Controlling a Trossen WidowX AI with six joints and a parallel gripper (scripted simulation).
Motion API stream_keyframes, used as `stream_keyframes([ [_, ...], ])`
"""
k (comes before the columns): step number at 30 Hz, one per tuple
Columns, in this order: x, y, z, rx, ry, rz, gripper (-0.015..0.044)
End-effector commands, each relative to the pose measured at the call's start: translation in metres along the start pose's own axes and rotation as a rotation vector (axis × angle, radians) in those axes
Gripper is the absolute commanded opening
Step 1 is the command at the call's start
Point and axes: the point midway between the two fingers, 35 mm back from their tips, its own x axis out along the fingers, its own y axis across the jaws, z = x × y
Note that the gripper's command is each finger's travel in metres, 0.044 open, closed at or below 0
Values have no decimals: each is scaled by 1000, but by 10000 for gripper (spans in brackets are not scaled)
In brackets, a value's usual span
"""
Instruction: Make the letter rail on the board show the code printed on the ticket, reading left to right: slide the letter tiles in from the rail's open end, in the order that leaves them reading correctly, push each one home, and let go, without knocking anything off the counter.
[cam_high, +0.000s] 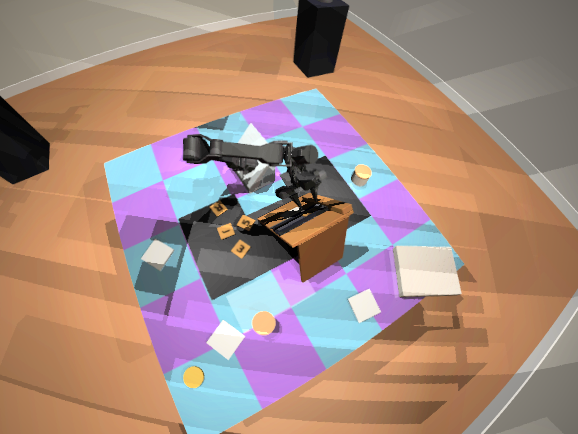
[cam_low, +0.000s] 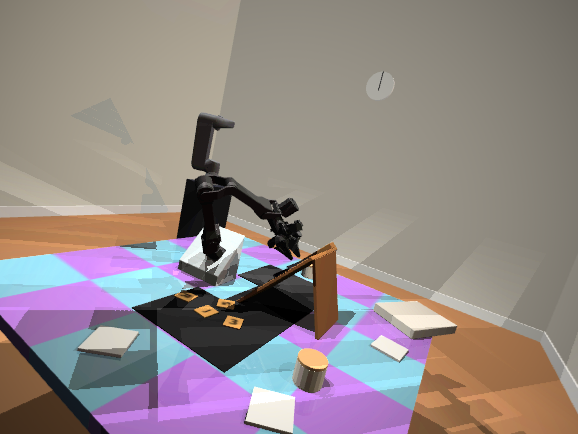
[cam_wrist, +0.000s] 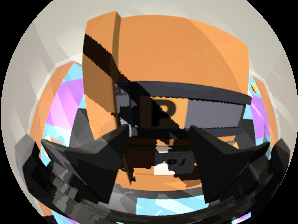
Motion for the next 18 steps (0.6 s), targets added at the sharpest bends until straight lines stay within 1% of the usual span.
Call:
stream_keyframes([
  [1,-3,0,1,8,-4,-5,295],
  [18,-11,0,-2,8,-3,-4,295],
])
